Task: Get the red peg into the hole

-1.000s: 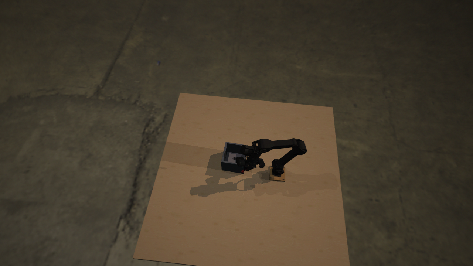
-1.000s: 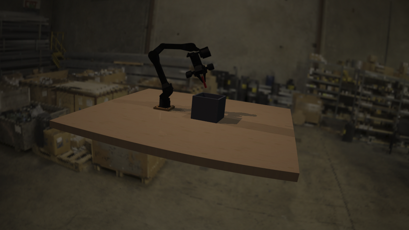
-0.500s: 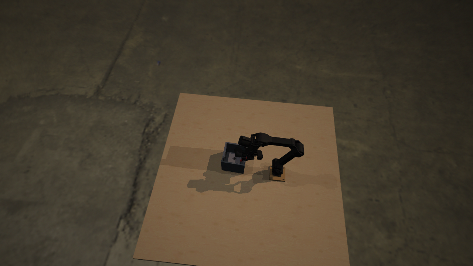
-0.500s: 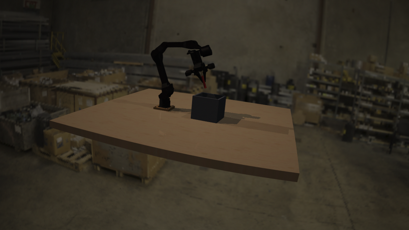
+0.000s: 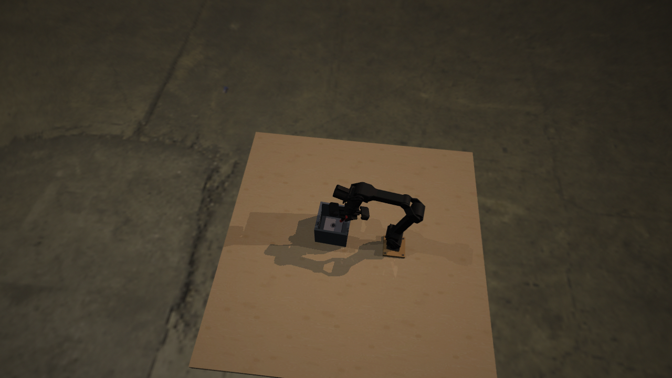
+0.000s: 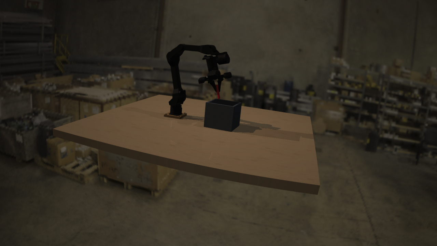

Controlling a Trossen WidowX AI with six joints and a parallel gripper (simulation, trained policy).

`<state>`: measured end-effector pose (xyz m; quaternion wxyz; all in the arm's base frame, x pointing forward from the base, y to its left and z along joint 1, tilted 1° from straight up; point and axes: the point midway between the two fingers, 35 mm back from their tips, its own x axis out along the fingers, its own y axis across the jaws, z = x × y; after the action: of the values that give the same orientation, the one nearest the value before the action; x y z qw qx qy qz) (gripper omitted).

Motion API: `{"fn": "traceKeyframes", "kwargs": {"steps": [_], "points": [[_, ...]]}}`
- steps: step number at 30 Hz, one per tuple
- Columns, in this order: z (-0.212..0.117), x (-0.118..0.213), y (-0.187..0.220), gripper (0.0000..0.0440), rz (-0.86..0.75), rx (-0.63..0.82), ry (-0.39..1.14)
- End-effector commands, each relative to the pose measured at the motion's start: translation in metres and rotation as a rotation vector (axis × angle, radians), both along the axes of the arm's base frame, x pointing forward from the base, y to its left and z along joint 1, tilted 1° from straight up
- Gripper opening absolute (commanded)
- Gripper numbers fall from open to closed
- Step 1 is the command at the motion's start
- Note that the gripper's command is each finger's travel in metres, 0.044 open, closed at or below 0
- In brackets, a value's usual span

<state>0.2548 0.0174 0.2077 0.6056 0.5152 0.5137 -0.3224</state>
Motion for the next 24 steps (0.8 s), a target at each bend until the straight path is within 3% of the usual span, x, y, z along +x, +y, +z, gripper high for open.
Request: {"fn": "traceKeyframes", "kwargs": {"steps": [1,24], "points": [[-0.003,0.006,-0.007,0.0000,-0.001,0.002,0.014],[-0.063,0.036,-0.024,0.0007,0.035,0.059,0.111]]}}
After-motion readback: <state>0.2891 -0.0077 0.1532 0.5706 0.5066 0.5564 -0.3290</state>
